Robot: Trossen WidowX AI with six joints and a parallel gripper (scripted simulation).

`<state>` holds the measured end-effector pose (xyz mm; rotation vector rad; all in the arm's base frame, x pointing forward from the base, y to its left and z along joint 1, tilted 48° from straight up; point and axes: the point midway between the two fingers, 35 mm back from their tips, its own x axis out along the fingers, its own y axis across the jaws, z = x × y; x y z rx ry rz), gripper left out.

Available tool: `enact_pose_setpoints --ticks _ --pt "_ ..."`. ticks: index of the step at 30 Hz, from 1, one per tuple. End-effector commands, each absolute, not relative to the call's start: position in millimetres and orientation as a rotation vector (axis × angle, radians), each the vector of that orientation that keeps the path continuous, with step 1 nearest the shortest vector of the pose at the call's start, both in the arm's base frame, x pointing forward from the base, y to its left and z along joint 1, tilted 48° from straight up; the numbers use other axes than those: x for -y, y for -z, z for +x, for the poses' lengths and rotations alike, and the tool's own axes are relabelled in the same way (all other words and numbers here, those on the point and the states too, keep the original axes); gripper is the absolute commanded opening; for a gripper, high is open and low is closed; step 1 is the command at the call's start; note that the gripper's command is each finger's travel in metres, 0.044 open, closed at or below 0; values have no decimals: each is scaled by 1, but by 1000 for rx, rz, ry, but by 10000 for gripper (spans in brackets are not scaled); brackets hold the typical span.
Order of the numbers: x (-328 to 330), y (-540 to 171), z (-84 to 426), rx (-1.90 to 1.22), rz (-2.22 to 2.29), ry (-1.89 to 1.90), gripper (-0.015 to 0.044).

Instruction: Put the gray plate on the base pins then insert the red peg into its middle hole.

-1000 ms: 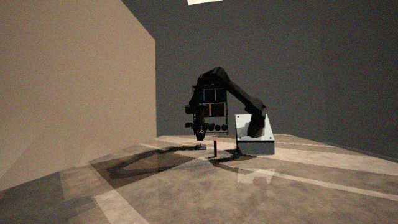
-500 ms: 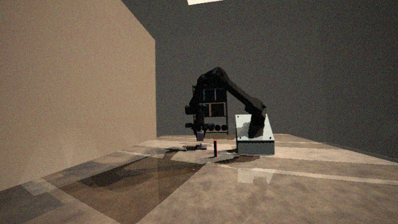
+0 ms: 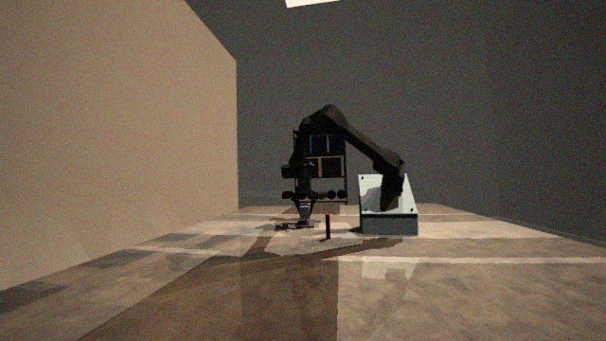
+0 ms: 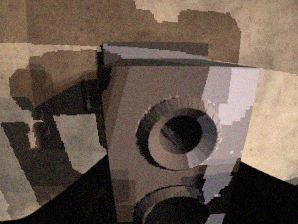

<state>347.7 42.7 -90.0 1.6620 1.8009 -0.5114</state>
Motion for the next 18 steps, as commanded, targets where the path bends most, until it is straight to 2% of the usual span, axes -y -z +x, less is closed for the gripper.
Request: enact_pose_setpoints --ticks 1,18 --pt "-49 95 346 -1809 1668 514 0" --pt "-56 100 347 -1803 1664 509 0"
